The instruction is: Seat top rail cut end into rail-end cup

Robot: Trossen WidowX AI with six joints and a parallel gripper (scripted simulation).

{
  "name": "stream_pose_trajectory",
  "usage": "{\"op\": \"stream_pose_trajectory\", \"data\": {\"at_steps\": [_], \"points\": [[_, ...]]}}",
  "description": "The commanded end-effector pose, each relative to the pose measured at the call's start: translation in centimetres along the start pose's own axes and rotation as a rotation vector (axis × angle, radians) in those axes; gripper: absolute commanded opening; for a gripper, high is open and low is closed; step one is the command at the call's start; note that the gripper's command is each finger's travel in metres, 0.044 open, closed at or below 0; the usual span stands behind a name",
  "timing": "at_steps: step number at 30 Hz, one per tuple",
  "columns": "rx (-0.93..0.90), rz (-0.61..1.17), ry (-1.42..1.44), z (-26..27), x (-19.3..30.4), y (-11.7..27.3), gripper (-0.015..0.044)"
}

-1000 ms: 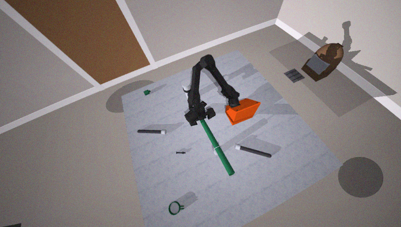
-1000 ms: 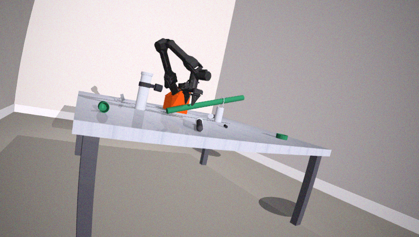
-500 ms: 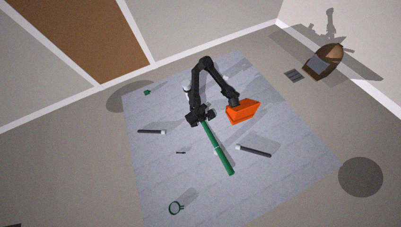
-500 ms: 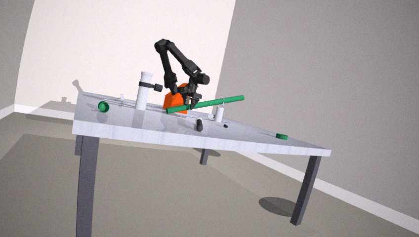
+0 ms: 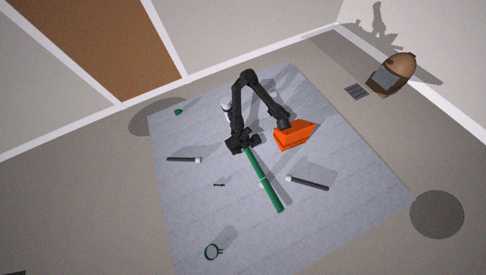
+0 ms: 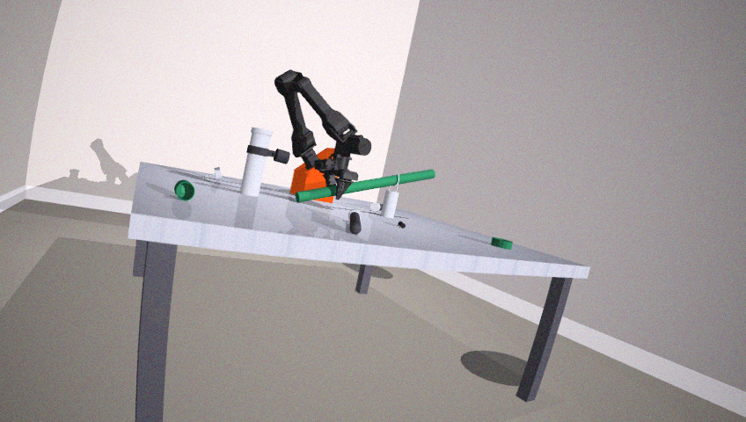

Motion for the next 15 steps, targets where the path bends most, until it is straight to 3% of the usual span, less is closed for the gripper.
{"op": "stream_pose_trajectory", "data": {"at_steps": [1,5,10,13,15], "points": [[-0.001,-0.004,0.005,-0.01,-0.01,-0.07,0.023],[-0.001,-0.004,0.005,-0.01,-0.01,-0.07,0.0125],[-0.001,-0.004,0.005,-0.01,-0.01,-0.07,0.0092],[-0.001,-0.004,0.005,-0.01,0.01,0.16,0.0013],[-0.001,-0.004,0.005,-0.01,0.03,0.41,0.0]]}}
Point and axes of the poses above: the point midway between the two fingers, 35 mm back from their tips, its own y axis back along the fingers, its own z axis across the jaws, x = y × z, the point moved 8 cm from there along y, back along the fingers, and after that the axes turned 13 degrees about y, right-handed, at the moved point
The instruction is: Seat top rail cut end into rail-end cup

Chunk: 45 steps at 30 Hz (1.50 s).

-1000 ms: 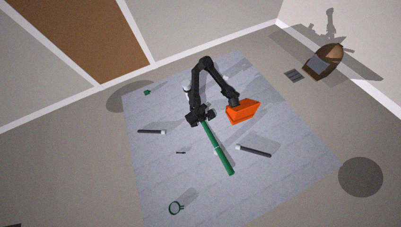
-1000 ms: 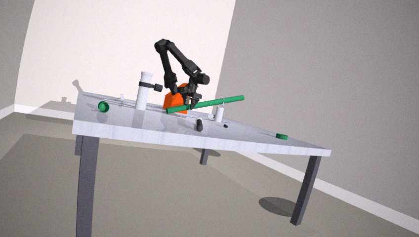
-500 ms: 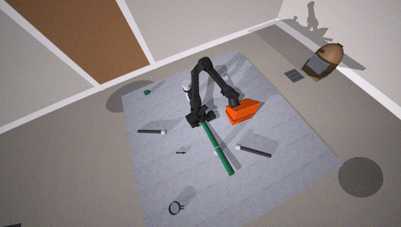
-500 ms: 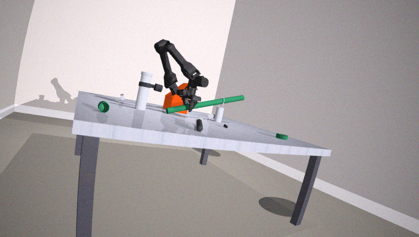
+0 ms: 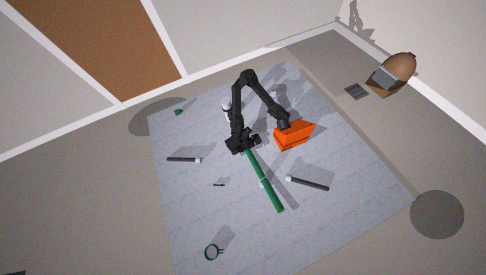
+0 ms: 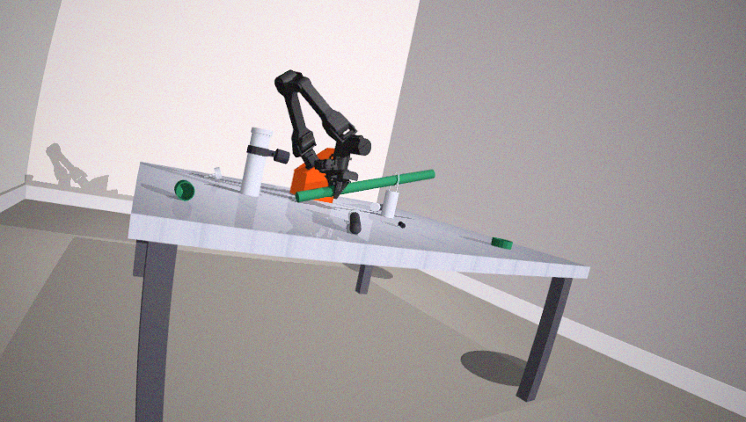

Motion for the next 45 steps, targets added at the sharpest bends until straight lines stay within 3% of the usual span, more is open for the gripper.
{"op": "stream_pose_trajectory", "data": {"at_steps": [1,25,45], "points": [[-0.001,-0.003,0.006,0.0,0.1,0.5,0.0],[0.065,-0.295,0.009,0.0,-1.3,7.2,0.0],[0.074,-0.275,0.009,-0.1,-1.2,6.8,0.0]]}}
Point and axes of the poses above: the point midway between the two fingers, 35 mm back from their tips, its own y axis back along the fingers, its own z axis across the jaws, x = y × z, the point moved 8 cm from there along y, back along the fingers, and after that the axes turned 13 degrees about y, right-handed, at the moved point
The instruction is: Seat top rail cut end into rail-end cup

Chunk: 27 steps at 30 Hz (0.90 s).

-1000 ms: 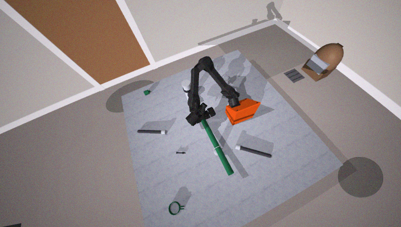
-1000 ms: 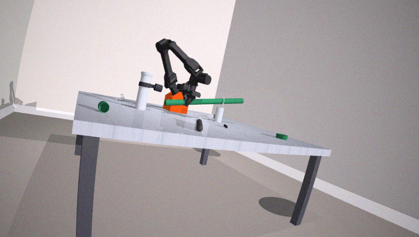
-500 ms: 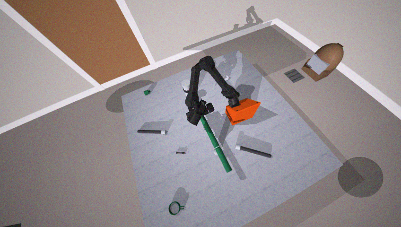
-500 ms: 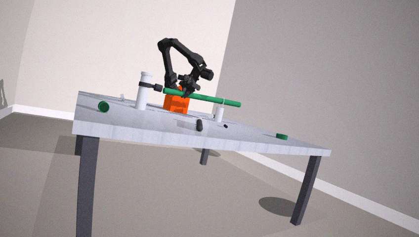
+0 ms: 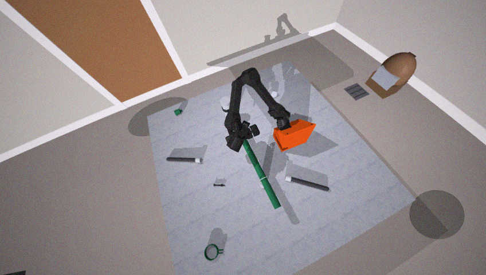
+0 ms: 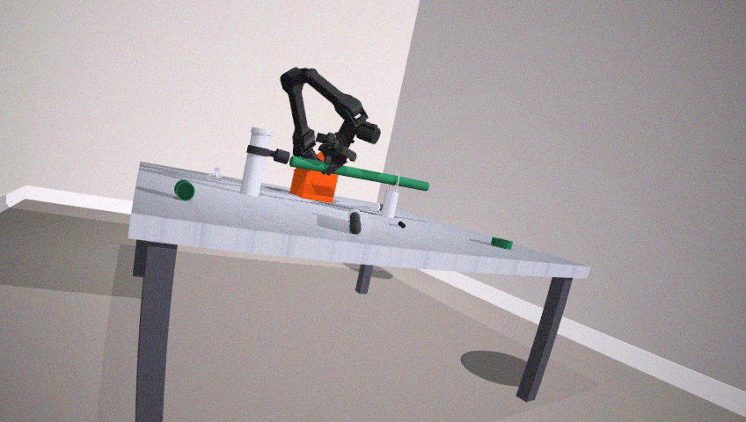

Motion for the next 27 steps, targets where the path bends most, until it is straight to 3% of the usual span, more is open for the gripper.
{"op": "stream_pose_trajectory", "data": {"at_steps": [1,27], "points": [[-0.005,-0.002,0.002,0.0,0.0,0.1,0.0],[-0.002,-0.001,0.004,0.4,-1.3,0.5,0.0]]}}
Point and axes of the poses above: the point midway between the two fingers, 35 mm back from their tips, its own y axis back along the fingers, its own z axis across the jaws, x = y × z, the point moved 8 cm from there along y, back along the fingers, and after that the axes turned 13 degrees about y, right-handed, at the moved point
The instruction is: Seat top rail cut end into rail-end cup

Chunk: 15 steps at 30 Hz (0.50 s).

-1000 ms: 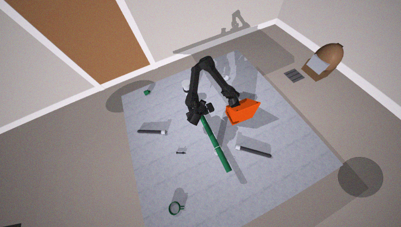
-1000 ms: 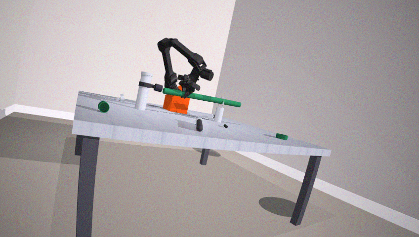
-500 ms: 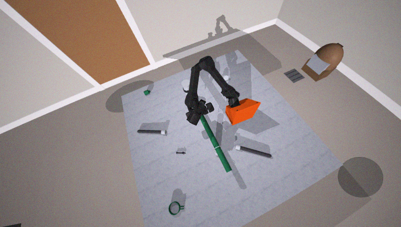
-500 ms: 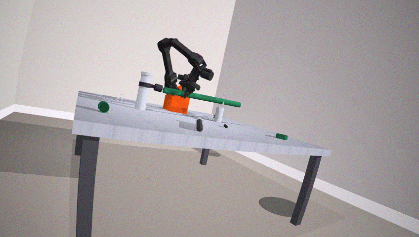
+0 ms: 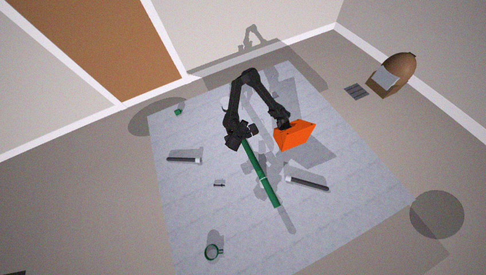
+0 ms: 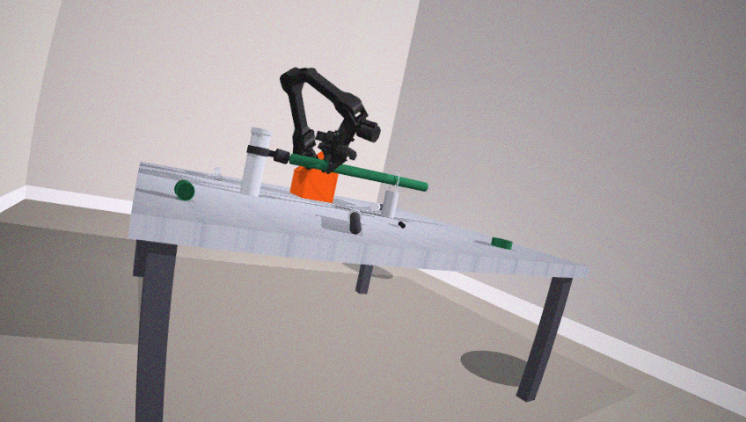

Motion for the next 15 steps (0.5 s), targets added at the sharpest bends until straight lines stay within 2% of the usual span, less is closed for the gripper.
{"op": "stream_pose_trajectory", "data": {"at_steps": [1,15], "points": [[-0.009,-0.006,-0.007,-0.01,-0.72,-0.01,0.0],[-0.003,-0.005,-0.003,-0.45,-1.69,-0.61,0.0]]}}
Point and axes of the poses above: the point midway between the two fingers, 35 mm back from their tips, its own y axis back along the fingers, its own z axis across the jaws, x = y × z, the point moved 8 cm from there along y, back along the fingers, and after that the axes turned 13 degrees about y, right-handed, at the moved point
